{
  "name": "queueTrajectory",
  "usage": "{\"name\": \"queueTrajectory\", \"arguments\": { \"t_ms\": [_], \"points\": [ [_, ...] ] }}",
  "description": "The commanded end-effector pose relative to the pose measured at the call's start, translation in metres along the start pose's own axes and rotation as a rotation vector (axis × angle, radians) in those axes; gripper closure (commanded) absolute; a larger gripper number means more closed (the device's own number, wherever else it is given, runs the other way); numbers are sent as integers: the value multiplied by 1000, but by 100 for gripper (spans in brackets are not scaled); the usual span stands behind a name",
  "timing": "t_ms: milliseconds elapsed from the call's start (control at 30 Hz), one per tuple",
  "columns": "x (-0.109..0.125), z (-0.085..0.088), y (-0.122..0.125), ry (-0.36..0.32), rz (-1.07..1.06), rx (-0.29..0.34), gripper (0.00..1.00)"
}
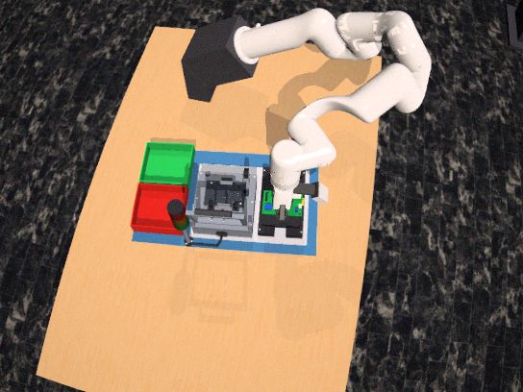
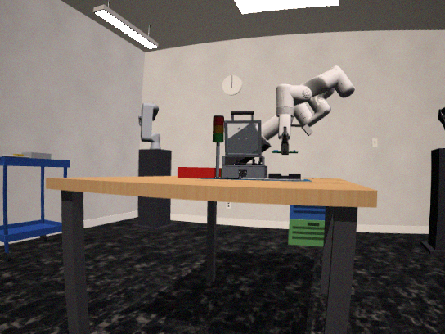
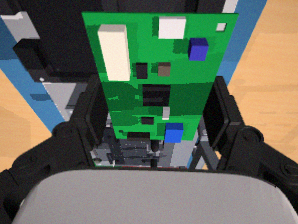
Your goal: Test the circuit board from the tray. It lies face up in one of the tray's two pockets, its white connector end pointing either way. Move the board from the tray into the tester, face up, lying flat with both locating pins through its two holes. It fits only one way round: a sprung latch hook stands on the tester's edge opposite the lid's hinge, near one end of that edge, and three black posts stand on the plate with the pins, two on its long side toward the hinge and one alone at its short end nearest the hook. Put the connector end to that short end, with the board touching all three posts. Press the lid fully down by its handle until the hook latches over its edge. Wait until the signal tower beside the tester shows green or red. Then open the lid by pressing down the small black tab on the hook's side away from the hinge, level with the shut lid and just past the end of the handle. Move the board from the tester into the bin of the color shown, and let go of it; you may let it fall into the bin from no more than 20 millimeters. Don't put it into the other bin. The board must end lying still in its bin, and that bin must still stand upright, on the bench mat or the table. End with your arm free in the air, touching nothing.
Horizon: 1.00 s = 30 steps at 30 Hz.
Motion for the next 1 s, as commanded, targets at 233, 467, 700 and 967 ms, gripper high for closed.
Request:
{"name": "queueTrajectory", "arguments": {
  "t_ms": [233, 467, 700, 967],
  "points": [
    [0, 2, 1, 0, 1, 2, 21],
    [0, 2, 1, 0, 1, 2, 21],
    [8, 3, 0, 0, 1, 2, 21],
    [27, 4, -2, 0, 1, 2, 21]
  ]
}}
Point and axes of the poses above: the point where the finger pads meet when closed, its own z axis back along the fingers, its own y axis across the jaws, x = y × z, the point moved 9 cm from there along z, back along the fingers, and after that the axes turned 8 degrees about -z, right-handed, at the moved point
